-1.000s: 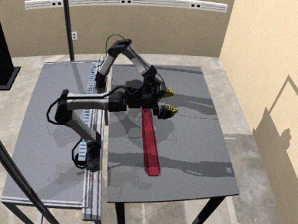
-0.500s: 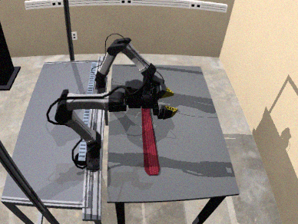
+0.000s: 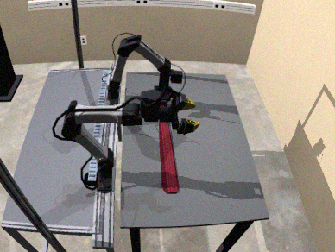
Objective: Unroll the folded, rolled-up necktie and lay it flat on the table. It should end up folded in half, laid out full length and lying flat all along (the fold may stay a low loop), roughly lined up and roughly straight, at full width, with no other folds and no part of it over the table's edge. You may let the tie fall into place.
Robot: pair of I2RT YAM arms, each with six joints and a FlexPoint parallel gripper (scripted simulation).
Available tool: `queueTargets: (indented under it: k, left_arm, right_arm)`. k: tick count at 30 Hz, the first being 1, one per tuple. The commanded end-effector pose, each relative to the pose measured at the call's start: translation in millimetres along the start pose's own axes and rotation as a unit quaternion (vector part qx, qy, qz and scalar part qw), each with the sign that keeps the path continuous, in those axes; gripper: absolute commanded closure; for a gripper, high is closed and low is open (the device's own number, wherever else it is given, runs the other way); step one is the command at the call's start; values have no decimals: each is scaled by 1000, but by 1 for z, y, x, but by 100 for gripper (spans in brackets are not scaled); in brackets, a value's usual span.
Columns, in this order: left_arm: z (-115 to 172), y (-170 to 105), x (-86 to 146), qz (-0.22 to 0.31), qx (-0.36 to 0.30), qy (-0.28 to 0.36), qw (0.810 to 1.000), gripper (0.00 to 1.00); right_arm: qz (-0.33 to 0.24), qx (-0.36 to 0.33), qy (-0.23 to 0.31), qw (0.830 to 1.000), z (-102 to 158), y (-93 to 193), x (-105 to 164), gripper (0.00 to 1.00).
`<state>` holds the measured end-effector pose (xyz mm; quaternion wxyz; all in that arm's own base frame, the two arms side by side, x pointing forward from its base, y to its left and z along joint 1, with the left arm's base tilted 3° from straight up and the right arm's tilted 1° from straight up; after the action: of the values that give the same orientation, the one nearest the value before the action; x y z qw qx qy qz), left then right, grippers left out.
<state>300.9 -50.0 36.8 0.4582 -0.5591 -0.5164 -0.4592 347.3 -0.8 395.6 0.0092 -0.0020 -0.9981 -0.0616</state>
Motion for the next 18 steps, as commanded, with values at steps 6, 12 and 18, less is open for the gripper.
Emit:
queueTargets:
  k: [6,12,18]
  left_arm:
    - [11,3,4,-34,-28,-225,973,59]
    - [23,2,5,-44,-29,-333,941,59]
    - [28,1,5,-49,-29,-383,922,59]
  right_arm:
    - [0,0,0,1000,0,0,0,0]
    - [0,0,0,1000,0,0,0,0]
    - [0,0,0,1000,0,0,0,0]
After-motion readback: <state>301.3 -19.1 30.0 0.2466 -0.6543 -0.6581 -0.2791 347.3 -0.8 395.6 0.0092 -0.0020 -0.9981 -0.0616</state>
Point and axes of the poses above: on each arm, the point where the finger pads meet when closed, its own x axis back along the fingers, its own y axis across the jaws, z = x × y, the point moved 3 cm from there along x, back along the fingers, and after that the axes turned 7 degrees about -x, right-handed, at the moved point
